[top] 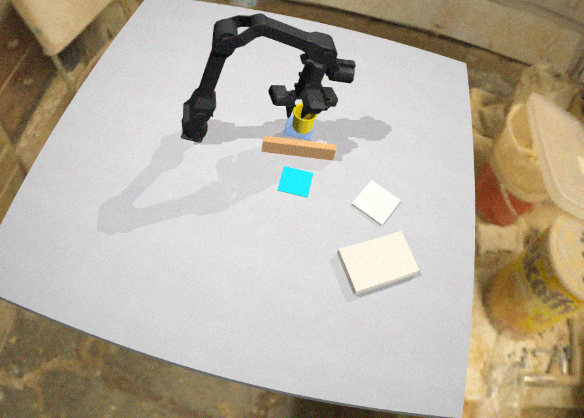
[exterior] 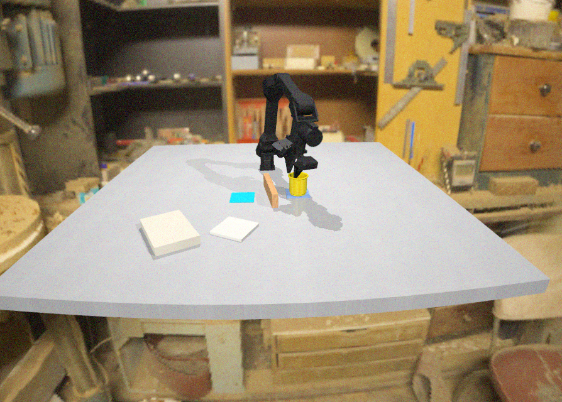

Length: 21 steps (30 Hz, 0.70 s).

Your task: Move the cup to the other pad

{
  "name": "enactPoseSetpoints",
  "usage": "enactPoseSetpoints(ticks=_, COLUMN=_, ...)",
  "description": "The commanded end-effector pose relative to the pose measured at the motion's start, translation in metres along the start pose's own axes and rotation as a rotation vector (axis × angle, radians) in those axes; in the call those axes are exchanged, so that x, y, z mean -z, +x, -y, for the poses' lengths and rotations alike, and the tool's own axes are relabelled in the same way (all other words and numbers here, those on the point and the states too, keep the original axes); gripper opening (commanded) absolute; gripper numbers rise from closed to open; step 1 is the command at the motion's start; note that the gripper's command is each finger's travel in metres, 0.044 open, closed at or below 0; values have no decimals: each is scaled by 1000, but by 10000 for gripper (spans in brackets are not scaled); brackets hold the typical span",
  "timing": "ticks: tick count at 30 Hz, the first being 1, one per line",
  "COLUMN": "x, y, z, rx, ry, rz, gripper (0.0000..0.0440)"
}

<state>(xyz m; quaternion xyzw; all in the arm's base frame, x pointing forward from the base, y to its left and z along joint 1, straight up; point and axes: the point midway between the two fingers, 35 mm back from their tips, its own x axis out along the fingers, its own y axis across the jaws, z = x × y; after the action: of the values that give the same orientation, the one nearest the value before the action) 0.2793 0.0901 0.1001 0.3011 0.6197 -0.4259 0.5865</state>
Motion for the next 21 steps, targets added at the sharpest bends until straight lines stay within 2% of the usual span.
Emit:
enactPoseSetpoints(ticks=1, x=1, y=15, z=1, rx=20, ry=-17, rz=6, gripper=191)
enactPoseSetpoints(ticks=7, x=4, y=35, z=0, rx=32, ry=-56, rz=3, gripper=188)
enactPoseSetpoints(ticks=15, x=1, y=41, z=1, rx=14, ry=-103, rz=17, gripper=20)
enactPoseSetpoints(ticks=17, x=0, y=38, z=2, rx=8, ry=-105, rz=18, gripper=5)
enactPoseSetpoints(ticks=21, x=-2, y=29, z=3, rx=-10, ry=-96, rz=17, gripper=3)
